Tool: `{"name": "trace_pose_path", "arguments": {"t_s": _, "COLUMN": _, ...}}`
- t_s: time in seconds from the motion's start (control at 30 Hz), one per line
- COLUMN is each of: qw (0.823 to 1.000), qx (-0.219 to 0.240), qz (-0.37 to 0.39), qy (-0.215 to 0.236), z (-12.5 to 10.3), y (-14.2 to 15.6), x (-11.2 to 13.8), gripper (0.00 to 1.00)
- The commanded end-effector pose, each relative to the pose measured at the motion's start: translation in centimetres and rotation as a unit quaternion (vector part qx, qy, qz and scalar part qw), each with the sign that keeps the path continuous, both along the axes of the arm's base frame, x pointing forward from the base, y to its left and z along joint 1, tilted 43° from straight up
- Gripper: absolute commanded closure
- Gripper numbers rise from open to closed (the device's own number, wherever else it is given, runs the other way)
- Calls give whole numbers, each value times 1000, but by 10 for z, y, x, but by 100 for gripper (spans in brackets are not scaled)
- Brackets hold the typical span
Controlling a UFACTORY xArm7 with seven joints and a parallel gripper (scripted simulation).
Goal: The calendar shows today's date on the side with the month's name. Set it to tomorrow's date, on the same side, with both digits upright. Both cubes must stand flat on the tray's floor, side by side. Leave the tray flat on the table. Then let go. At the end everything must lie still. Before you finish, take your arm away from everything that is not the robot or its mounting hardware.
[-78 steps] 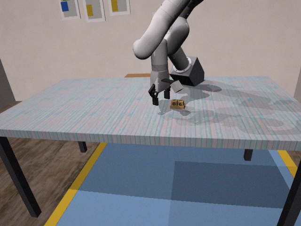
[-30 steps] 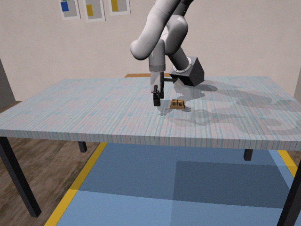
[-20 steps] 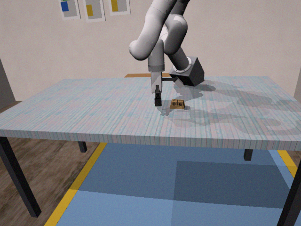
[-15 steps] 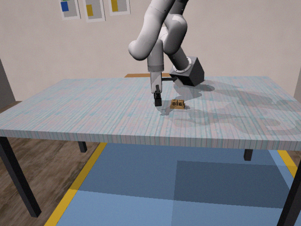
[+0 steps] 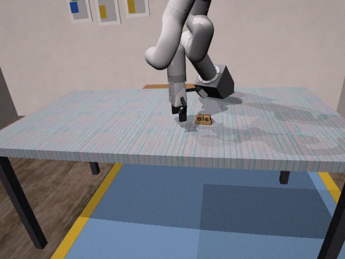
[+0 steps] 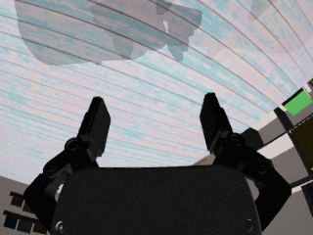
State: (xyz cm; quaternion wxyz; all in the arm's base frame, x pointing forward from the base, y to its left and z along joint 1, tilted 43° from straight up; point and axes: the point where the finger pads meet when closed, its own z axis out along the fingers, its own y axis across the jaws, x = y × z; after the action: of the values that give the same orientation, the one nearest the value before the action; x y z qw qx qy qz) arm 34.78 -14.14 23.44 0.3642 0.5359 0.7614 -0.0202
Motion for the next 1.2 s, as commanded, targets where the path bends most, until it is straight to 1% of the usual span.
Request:
{"name": "trace_pose_path", "arguments": {"t_s": 0.0, "qw": 998, "qx": -36, "qz": 52, "qy": 26, "z": 1, "y": -2, "x": 0, "gripper": 0}}
{"name": "trace_pose_path", "arguments": {"t_s": 0.1, "qw": 998, "qx": -36, "qz": 53, "qy": 26, "z": 2, "y": -5, "x": -1, "gripper": 0}}
{"name": "trace_pose_path", "arguments": {"t_s": 0.2, "qw": 995, "qx": -53, "qz": 75, "qy": 39, "z": 2, "y": -6, "x": -1, "gripper": 0}}
{"name": "trace_pose_path", "arguments": {"t_s": 0.27, "qw": 995, "qx": -53, "qz": 75, "qy": 39, "z": 2, "y": -6, "x": -1, "gripper": 0}}
{"name": "trace_pose_path", "arguments": {"t_s": 0.43, "qw": 983, "qx": -98, "qz": 137, "qy": 74, "z": 3, "y": -8, "x": -1, "gripper": 0}}
{"name": "trace_pose_path", "arguments": {"t_s": 0.6, "qw": 980, "qx": -106, "qz": 148, "qy": 81, "z": 3, "y": -11, "x": -2, "gripper": 0}}
{"name": "trace_pose_path", "arguments": {"t_s": 0.77, "qw": 958, "qx": -153, "qz": 212, "qy": 118, "z": 4, "y": -13, "x": -2, "gripper": 0}}
{"name": "trace_pose_path", "arguments": {"t_s": 0.97, "qw": 955, "qx": -159, "qz": 220, "qy": 122, "z": 5, "y": -17, "x": -3, "gripper": 0}}
{"name": "trace_pose_path", "arguments": {"t_s": 1.03, "qw": 950, "qx": -166, "qz": 230, "qy": 128, "z": 5, "y": -17, "x": -3, "gripper": 0}}
{"name": "trace_pose_path", "arguments": {"t_s": 1.17, "qw": 924, "qx": -204, "qz": 282, "qy": 158, "z": 5, "y": -19, "x": -3, "gripper": 0}}
